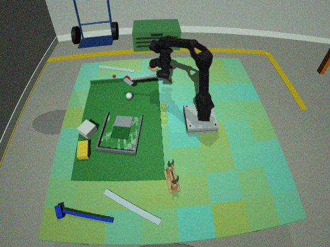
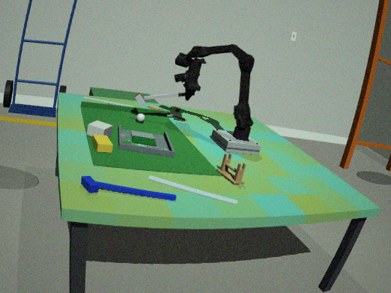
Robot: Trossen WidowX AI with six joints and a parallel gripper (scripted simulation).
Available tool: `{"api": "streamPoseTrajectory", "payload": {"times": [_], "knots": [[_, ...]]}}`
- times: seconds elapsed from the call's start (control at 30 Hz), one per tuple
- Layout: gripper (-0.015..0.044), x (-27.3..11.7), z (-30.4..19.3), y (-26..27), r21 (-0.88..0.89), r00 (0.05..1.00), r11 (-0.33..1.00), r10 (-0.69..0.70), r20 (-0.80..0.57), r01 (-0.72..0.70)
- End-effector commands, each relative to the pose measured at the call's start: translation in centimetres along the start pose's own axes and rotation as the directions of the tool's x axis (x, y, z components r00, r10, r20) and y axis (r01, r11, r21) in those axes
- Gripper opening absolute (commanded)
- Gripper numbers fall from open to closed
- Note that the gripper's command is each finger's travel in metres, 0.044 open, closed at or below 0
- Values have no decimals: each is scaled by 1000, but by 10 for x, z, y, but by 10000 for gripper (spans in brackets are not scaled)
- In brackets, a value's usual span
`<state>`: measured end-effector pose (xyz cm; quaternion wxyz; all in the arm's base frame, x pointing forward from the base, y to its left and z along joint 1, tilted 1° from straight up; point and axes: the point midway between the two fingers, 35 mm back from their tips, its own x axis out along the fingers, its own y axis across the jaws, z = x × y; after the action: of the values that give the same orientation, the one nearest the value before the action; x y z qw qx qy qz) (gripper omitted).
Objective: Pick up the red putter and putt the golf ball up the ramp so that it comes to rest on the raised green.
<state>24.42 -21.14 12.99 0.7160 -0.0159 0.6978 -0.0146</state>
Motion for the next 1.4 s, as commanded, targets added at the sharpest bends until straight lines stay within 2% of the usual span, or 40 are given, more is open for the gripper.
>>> {"api": "streamPoseTrajectory", "payload": {"times": [0.0, 0.87, 1.37], "knots": [[0, 18, -1, 0, 7, 1000, 1000, 3, -3, -3], [0, 57, -2, 1, 7, 1000, 1000, 3, -3, -3], [0, 55, -2, -4, 5, 1000, 1000, 2, -5, -2]]}}
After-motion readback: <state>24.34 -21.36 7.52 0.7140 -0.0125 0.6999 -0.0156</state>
